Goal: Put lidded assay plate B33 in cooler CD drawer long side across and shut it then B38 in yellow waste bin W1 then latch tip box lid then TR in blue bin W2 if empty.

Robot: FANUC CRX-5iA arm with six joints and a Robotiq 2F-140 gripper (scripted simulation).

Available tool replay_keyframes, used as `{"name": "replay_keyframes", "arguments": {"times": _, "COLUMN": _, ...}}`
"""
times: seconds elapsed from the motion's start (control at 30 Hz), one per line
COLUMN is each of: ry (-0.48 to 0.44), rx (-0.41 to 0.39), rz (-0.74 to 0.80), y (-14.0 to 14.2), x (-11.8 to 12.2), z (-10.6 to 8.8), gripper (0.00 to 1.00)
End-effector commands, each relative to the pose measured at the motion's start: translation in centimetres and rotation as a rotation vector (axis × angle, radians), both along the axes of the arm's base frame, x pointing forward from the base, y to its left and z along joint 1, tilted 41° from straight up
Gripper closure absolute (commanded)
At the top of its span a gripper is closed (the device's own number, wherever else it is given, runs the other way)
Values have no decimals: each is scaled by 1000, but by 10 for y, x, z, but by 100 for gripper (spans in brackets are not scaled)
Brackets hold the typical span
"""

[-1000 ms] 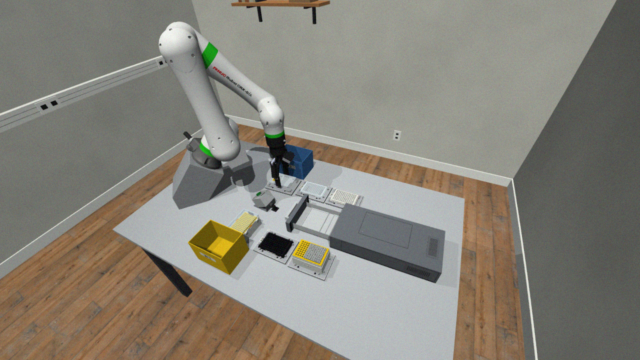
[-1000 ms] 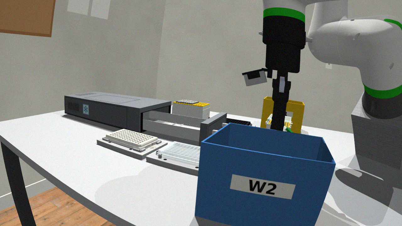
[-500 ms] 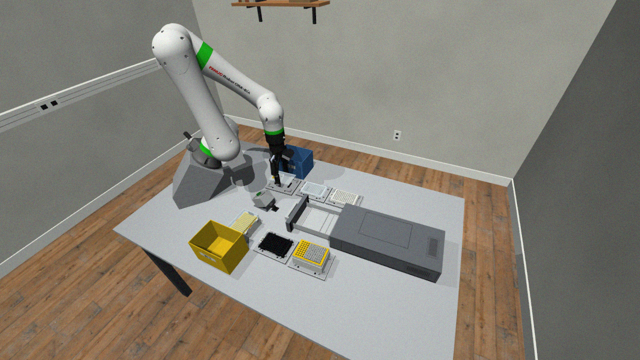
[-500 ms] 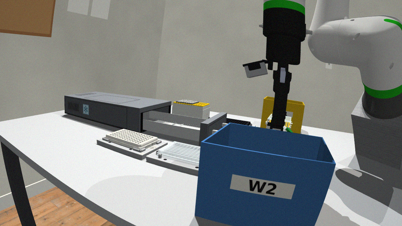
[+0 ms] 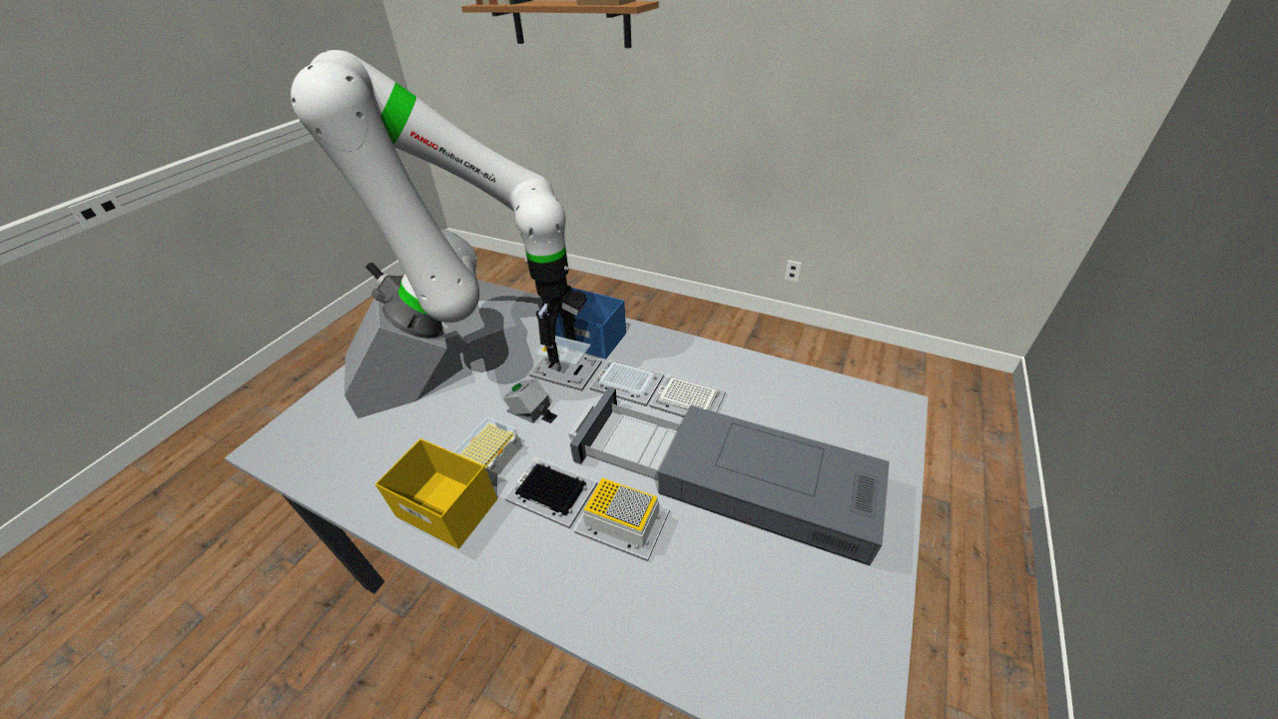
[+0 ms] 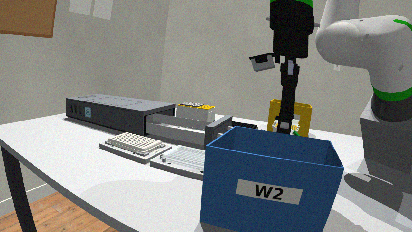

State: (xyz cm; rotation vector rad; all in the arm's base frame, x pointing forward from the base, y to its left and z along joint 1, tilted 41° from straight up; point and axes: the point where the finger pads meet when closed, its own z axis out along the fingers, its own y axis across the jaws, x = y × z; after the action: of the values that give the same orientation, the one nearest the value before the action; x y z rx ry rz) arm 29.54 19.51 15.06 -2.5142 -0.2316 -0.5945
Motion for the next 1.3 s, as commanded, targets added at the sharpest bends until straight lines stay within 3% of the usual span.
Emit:
{"name": "replay_keyframes", "arguments": {"times": 0.0, "ry": -1, "rx": 1, "rz": 0, "y": -1, "x": -1, "z": 3, "gripper": 90}}
{"name": "replay_keyframes", "arguments": {"times": 1.27, "ry": -1, "rx": 1, "rz": 0, "y": -26, "x": -17, "z": 37, "gripper": 90}}
